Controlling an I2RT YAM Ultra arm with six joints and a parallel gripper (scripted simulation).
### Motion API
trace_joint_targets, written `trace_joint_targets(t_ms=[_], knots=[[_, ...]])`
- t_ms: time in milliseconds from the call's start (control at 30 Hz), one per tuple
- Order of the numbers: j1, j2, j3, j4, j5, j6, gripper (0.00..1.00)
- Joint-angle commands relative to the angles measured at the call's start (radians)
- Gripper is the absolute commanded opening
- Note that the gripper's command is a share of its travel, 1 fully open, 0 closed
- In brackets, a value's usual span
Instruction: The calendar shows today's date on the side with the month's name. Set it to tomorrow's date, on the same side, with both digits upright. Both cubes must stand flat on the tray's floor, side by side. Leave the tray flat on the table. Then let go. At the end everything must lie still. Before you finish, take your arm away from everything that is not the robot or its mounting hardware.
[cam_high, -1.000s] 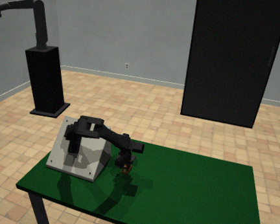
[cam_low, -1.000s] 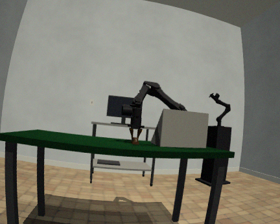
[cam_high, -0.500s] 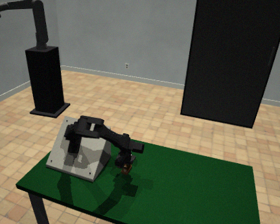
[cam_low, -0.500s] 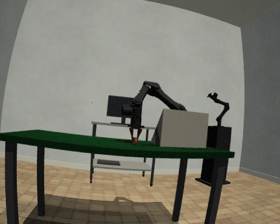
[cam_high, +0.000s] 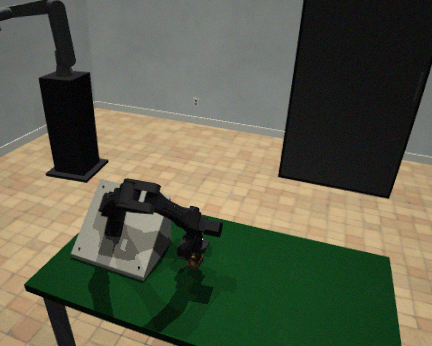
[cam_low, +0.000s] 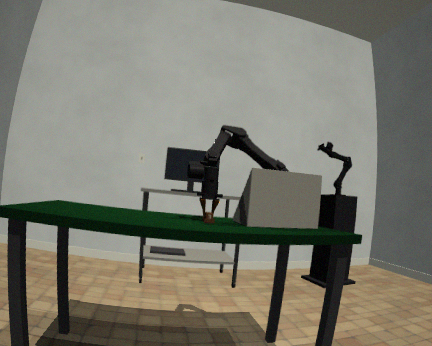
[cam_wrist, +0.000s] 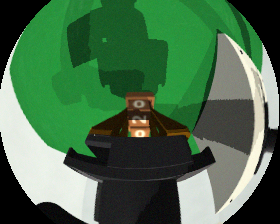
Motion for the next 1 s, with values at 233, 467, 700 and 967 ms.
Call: trace_joint_targets(t_ms=[233,467,700,967], knots=[[0.005,-0.005,0.001,0.001,0.009,-0.001,0.41],[0.005,-0.005,0.001,0.001,0.009,-0.001,0.45],[0.006,-0.005,0.001,0.0,0.009,0.0,0.45],[0.027,-0.026,0.01,-0.048,0.008,0.028,0.45]])
